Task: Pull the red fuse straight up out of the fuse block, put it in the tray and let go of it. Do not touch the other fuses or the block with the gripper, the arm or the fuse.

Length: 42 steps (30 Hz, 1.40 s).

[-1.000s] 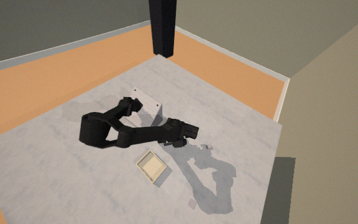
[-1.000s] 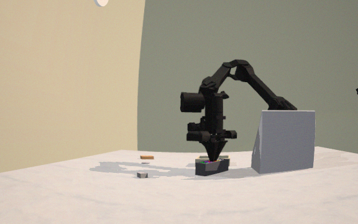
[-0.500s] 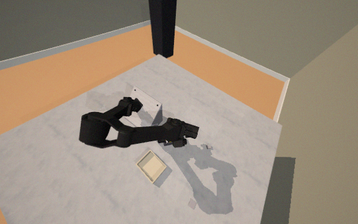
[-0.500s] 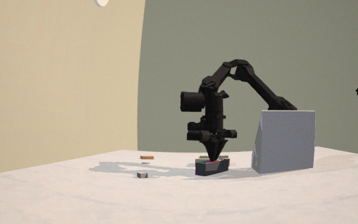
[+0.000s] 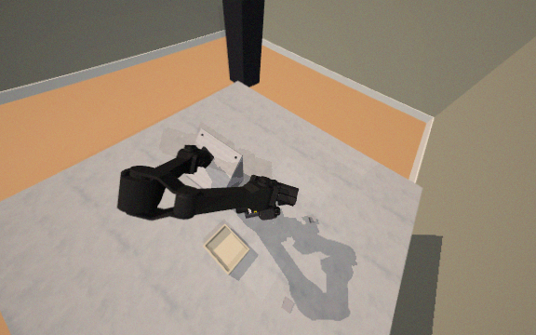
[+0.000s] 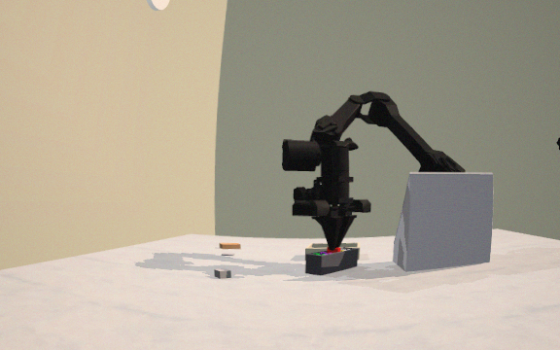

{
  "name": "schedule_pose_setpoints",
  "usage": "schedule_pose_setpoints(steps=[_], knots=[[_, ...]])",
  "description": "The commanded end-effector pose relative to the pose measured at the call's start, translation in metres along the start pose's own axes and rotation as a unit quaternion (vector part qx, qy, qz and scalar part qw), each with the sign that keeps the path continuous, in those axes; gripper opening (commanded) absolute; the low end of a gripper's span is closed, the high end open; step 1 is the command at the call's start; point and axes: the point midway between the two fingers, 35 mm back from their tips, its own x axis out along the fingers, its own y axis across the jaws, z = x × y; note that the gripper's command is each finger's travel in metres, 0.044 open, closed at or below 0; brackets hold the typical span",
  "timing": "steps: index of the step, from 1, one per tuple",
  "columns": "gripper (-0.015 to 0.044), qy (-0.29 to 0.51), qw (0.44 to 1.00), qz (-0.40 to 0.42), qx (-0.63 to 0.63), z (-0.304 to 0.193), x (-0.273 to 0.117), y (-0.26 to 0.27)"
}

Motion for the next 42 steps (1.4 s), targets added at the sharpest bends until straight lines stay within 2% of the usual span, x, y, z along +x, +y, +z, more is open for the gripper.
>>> schedule_pose_setpoints(steps=[1,42], knots=[[0.0000,0.000,1.000,0.003,0.003,0.001,-0.003,0.001],[0.0000,0.000,1.000,0.002,0.001,0.000,-0.023,0.001]])
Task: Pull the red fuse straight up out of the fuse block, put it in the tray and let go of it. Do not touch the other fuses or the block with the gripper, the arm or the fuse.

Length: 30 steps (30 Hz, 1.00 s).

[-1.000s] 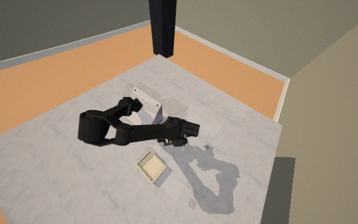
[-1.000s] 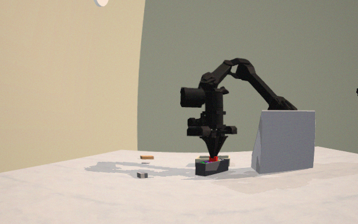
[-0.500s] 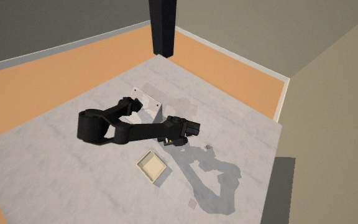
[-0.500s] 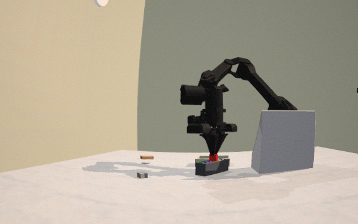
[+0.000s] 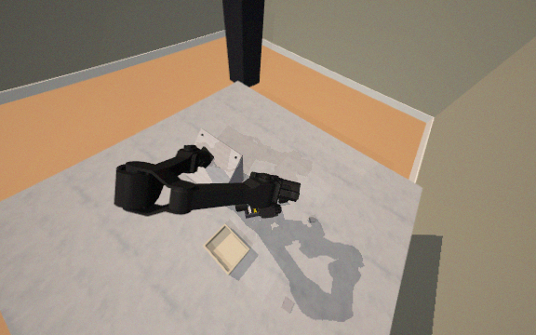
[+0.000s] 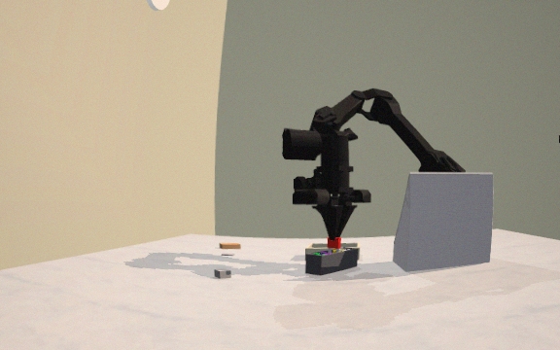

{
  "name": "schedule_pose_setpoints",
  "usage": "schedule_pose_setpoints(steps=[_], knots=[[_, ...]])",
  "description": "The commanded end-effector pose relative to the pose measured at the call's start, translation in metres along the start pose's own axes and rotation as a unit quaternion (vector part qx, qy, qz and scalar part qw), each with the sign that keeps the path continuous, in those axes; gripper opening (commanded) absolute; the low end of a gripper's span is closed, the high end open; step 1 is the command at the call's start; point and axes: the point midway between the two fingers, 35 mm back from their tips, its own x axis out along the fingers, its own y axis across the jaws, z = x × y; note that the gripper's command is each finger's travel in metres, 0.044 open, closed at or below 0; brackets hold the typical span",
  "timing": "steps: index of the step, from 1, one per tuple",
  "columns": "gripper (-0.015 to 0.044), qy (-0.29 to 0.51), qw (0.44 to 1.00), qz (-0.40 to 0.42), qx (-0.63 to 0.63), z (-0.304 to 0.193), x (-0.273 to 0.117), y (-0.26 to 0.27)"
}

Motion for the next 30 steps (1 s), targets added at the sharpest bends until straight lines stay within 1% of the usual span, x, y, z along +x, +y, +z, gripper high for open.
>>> schedule_pose_setpoints(steps=[1,14,30], knots=[[0.0000,0.000,1.000,0.002,0.003,0.001,-0.003,0.001],[0.0000,0.000,1.000,0.002,0.002,0.000,-0.010,0.001],[0.0000,0.001,1.000,0.002,0.002,0.000,-0.031,0.001]])
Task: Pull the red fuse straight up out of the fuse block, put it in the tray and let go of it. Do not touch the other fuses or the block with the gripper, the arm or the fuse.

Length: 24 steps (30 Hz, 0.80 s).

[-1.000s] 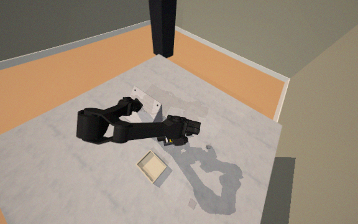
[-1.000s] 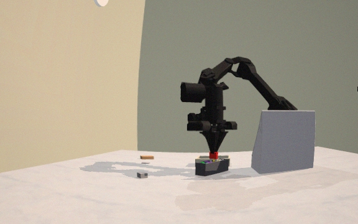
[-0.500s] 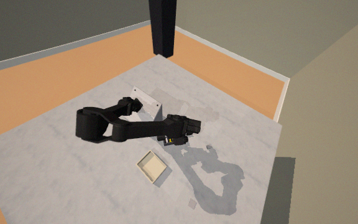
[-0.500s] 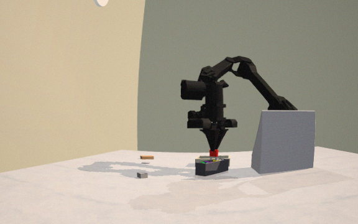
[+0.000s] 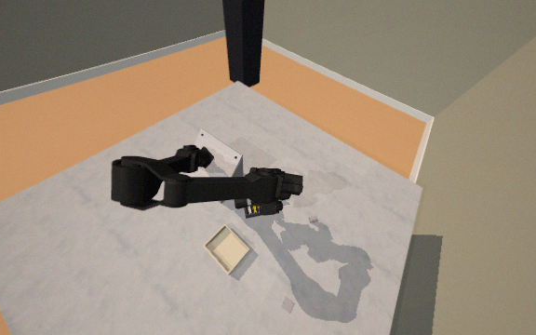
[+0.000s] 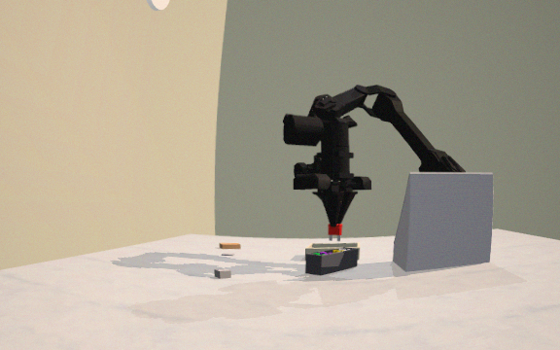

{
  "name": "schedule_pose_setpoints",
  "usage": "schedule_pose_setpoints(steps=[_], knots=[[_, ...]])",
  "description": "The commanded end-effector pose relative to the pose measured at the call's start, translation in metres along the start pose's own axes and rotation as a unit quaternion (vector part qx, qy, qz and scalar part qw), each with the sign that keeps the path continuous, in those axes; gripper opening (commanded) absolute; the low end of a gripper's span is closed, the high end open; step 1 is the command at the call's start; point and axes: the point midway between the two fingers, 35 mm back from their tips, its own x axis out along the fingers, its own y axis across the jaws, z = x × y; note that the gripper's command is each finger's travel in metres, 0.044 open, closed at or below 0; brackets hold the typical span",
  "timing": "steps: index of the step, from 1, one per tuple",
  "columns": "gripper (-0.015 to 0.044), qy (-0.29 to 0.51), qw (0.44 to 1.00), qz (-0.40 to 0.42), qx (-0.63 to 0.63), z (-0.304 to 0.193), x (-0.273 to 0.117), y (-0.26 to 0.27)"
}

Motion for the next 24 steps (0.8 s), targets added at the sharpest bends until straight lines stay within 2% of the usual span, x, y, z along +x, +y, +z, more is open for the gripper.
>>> schedule_pose_setpoints(steps=[1,11,24], knots=[[0.0000,0.000,1.000,0.004,0.004,0.001,-0.004,0.001],[0.0000,0.006,1.000,0.010,0.003,0.047,-0.004,-0.036],[0.0000,0.001,1.000,0.006,0.004,0.102,-0.003,-0.113]])
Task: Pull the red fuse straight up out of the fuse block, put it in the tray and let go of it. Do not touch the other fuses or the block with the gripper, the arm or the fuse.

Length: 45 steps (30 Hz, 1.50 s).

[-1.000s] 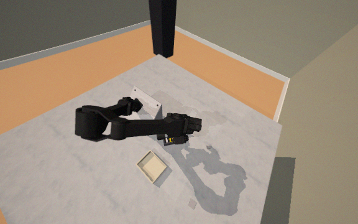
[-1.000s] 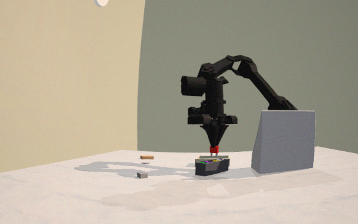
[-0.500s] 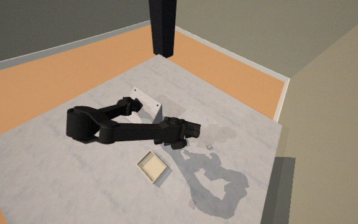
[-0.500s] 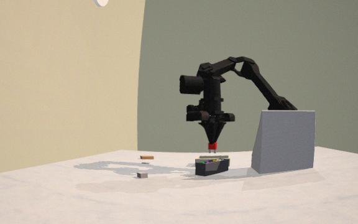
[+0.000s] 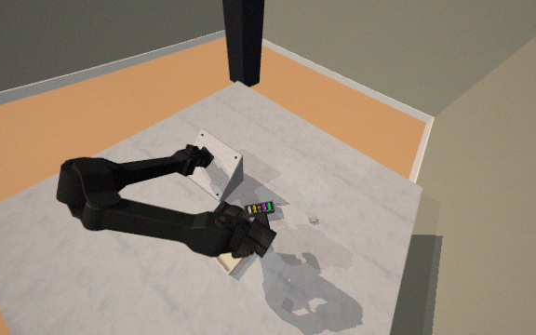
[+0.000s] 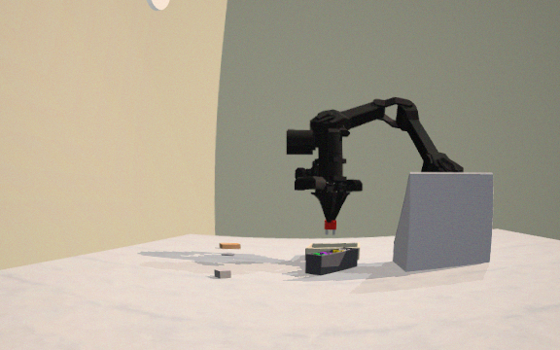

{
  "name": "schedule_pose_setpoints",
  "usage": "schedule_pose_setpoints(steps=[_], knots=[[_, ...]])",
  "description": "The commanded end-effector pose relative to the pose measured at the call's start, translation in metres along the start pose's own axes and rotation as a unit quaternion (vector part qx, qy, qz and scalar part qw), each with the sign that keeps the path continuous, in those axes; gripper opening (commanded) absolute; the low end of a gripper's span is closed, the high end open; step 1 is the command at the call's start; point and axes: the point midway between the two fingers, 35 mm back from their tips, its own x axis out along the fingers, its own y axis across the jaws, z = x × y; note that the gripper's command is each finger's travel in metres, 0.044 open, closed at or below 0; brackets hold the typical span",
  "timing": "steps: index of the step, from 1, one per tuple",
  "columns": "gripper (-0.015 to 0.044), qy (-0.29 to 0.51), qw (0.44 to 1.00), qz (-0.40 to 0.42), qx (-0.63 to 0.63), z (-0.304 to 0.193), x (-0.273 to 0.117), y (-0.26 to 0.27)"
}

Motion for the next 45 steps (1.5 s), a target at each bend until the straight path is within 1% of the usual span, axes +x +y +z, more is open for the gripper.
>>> schedule_pose_setpoints(steps=[1,6,11,36,45], knots=[[0.0000,-0.007,1.000,-0.002,0.002,0.014,-0.003,-0.024],[0.0000,-0.010,1.000,-0.007,0.002,0.025,-0.004,-0.048],[0.0000,-0.010,1.000,-0.007,0.002,0.025,-0.002,-0.048],[0.0000,-0.011,1.000,-0.008,0.002,0.025,0.036,-0.049],[0.0236,-0.012,1.000,-0.009,0.006,0.027,0.033,-0.050]])
